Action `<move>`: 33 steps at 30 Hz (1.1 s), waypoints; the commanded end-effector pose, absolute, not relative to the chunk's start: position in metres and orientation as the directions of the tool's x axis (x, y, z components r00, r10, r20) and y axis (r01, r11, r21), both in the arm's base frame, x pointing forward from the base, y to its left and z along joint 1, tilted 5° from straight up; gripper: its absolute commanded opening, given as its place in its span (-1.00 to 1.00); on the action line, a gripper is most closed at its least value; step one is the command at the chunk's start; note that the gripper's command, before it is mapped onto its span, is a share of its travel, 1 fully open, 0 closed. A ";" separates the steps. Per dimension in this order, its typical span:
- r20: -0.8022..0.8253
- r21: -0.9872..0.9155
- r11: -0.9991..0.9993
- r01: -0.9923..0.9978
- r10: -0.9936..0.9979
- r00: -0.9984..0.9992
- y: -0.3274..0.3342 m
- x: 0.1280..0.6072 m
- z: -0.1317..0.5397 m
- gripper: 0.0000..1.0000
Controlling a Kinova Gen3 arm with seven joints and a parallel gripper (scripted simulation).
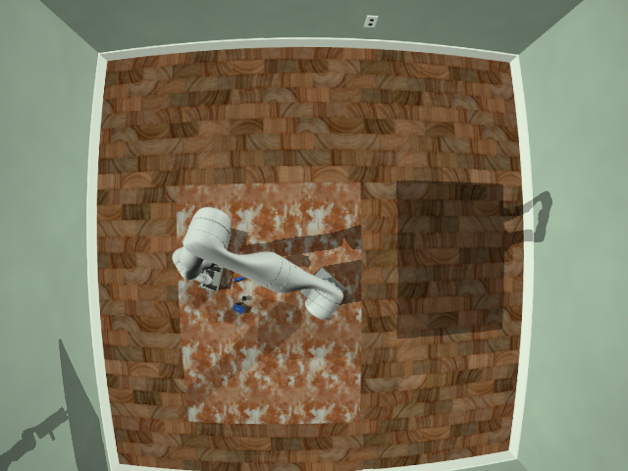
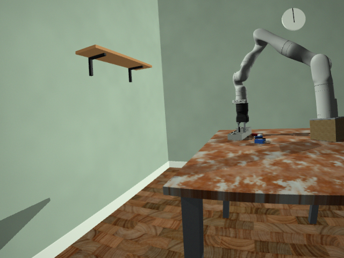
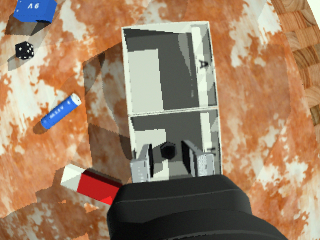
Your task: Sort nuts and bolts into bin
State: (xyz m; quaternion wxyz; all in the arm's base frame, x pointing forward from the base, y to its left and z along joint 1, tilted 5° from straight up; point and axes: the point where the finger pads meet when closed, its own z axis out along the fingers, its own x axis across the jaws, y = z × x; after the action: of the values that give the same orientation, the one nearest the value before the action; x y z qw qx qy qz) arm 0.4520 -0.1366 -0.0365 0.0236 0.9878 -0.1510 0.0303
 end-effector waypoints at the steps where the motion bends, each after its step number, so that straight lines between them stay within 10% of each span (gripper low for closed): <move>1: 0.066 0.038 -0.953 -0.299 -0.296 0.953 -0.138 0.450 -0.030 0.27; 33: 0.071 0.038 -0.953 -0.302 -0.299 0.952 -0.136 0.450 0.009 0.27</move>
State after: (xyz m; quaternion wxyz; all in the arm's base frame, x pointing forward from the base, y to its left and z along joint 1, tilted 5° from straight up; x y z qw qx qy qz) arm 0.4492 -0.1346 0.0078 0.0239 0.9877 -0.1512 0.0307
